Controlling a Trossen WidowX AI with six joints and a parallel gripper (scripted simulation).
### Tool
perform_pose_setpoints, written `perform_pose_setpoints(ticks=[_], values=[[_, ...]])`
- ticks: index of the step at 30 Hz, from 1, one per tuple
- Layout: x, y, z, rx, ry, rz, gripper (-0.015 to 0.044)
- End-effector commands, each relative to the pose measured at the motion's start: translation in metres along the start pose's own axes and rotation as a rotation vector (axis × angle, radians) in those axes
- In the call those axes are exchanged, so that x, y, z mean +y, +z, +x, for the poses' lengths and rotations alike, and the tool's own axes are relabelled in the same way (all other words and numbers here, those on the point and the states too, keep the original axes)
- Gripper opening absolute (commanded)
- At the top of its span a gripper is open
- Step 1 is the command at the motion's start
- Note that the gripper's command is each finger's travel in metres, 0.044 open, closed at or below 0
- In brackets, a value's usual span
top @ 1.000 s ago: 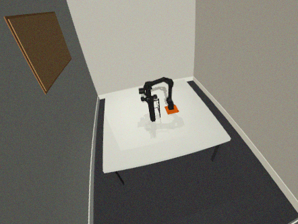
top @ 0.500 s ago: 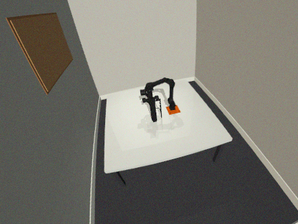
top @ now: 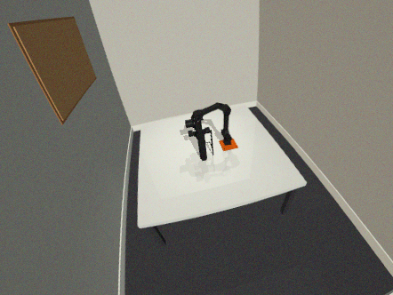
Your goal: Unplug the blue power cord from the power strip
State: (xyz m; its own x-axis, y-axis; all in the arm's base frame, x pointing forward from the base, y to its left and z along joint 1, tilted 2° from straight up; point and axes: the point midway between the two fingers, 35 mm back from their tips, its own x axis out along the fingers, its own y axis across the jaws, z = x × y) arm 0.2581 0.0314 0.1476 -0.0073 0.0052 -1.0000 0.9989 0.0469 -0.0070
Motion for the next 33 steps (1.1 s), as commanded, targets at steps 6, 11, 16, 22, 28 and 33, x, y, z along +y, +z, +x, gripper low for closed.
perform_pose_setpoints(ticks=[6, 11, 16, 22, 28, 33], values=[[-0.001, -0.003, 0.004, 0.006, -0.001, 0.003, 0.0160], [-0.001, -0.003, 0.012, 0.006, -0.001, 0.003, 0.0160], [-0.001, -0.003, 0.012, 0.006, -0.001, 0.003, 0.0160], [0.001, -0.002, 0.010, 0.000, 0.005, -0.001, 0.0081], [0.001, -0.002, 0.010, 0.000, 0.005, -0.001, 0.0022], [0.001, -0.002, 0.010, 0.000, 0.005, -0.001, 0.0000]])
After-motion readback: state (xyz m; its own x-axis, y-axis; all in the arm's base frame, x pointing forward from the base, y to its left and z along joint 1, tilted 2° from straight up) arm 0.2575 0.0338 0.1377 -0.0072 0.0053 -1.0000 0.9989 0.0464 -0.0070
